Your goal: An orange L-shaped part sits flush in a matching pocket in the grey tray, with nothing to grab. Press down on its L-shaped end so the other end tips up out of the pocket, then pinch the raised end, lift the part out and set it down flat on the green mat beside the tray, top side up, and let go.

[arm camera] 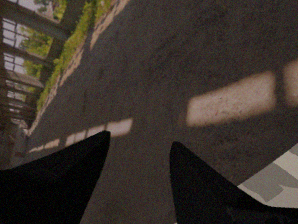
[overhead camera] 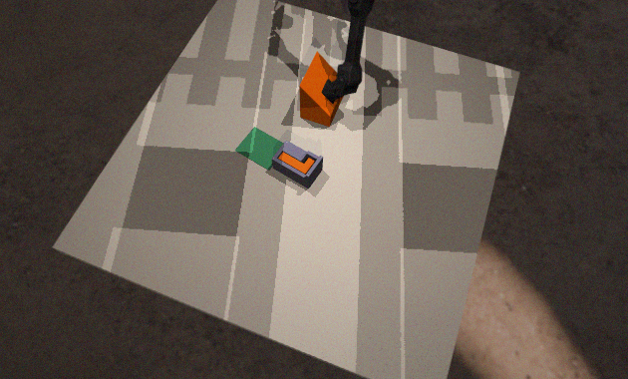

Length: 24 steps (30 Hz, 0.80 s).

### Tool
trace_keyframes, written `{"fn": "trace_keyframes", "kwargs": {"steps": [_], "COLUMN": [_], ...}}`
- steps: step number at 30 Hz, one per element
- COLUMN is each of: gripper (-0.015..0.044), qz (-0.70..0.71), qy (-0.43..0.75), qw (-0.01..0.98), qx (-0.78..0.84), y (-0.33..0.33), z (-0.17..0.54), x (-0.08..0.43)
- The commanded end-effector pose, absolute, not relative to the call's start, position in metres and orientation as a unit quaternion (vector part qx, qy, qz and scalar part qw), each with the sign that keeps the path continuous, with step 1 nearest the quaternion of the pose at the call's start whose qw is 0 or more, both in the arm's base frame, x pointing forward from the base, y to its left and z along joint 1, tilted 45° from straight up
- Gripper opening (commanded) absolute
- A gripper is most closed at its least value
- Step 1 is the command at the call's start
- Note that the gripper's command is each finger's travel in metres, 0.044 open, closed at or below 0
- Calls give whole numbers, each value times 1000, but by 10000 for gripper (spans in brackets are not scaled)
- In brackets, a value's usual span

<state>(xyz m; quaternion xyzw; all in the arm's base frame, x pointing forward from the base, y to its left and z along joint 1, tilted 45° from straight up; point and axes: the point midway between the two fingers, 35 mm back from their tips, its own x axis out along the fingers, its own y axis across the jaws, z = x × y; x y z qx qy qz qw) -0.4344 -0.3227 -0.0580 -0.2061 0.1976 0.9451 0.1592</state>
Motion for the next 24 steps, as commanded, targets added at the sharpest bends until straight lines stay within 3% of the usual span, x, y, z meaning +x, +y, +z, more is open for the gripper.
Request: {"fn": "trace_keyframes", "kwargs": {"steps": [1, 12, 18, 24], "gripper": [180, 180, 180, 180], "qz": [956, 857, 722, 532], "qy": [107, -151, -315, -461], "qw": [69, -249, -410, -544], "qx": [-263, -424, -460, -458], "y": [-367, -471, -460, -401], "z": [-57, -61, -54, -37], "x": [-390, -145, 0, 130]}}
